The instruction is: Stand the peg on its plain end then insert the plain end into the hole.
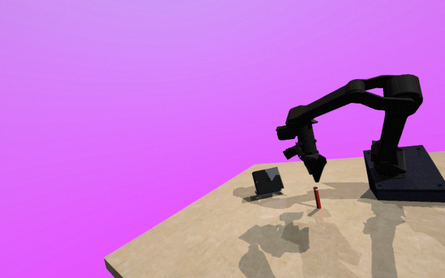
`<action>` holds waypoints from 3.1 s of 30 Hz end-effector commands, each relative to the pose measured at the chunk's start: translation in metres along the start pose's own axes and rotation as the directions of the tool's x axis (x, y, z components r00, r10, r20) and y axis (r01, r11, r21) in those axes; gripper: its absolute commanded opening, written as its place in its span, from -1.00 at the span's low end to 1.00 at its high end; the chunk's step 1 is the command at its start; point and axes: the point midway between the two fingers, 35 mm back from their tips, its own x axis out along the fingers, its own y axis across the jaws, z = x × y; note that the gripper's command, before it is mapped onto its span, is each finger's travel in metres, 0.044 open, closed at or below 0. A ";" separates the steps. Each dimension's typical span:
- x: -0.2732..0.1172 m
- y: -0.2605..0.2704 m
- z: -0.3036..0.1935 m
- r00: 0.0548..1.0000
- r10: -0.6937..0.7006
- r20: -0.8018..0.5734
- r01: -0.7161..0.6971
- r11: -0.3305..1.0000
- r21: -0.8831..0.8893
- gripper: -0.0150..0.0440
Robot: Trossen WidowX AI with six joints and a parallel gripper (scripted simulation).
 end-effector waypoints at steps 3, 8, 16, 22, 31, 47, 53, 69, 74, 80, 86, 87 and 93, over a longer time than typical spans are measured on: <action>0.001 0.001 0.001 1.000 0.003 0.005 -0.002 0.987 -0.162 1.00; 0.002 0.001 0.001 1.000 0.003 0.005 -0.001 0.958 -0.286 1.00; 0.003 0.001 0.001 1.000 0.003 0.005 0.000 0.880 -0.475 1.00; 0.004 0.001 0.001 1.000 0.003 0.005 0.001 0.798 -0.603 1.00; 0.005 0.001 0.001 1.000 0.003 0.005 0.002 0.640 -0.769 1.00; 0.008 0.001 0.001 1.000 0.003 0.005 0.004 0.282 -0.959 1.00; 0.009 0.001 0.001 1.000 0.003 0.005 0.004 0.133 -0.991 1.00; 0.011 0.001 0.001 1.000 0.003 0.005 0.006 -0.272 -0.962 1.00; 0.012 0.001 0.001 1.000 0.003 0.005 0.006 -0.392 -0.920 1.00; 0.013 0.001 0.001 1.000 0.004 0.005 0.006 -0.527 -0.850 1.00; 0.014 0.001 0.001 1.000 0.004 0.005 0.006 -0.650 -0.760 1.00; 0.014 0.001 0.001 1.000 0.004 0.005 0.006 -0.670 -0.743 1.00; 0.014 0.001 0.001 1.000 0.004 0.005 0.006 -0.697 -0.717 1.00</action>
